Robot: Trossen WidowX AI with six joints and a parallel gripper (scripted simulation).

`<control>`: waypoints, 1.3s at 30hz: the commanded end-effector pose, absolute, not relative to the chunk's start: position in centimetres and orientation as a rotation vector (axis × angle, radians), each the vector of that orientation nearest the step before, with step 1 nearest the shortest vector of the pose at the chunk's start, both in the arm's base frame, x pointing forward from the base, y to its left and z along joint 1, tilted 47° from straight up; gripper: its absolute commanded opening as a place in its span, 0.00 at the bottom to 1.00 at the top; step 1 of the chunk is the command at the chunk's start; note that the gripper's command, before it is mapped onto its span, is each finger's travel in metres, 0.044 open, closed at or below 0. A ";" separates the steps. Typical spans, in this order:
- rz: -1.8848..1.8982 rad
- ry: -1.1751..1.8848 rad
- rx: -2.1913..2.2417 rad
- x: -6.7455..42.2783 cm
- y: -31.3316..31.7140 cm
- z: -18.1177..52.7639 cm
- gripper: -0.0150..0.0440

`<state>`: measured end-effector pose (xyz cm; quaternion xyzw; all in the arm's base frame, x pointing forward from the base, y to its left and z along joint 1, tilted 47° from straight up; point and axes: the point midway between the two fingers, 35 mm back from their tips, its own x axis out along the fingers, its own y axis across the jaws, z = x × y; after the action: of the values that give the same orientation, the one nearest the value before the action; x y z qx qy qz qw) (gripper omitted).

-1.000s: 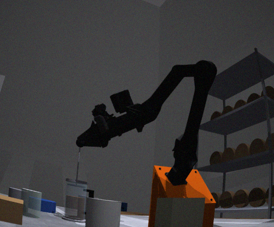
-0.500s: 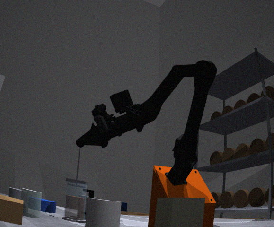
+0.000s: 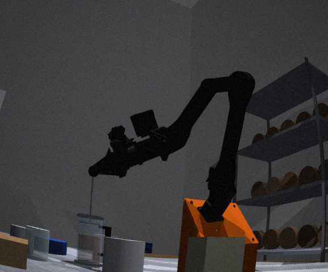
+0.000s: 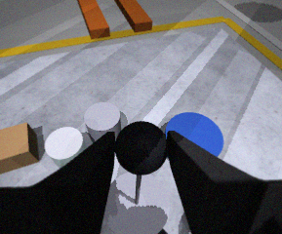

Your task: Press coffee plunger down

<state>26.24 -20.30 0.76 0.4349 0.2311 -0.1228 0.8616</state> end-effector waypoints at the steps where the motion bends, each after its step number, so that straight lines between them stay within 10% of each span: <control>1: -0.257 0.510 0.923 26.3 -19.4 -0.4 0.47; 39: -0.257 0.511 0.924 28.3 -15.6 -5.1 0.47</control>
<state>28.60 -17.33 -3.77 0.4266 0.2210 -0.1296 0.8674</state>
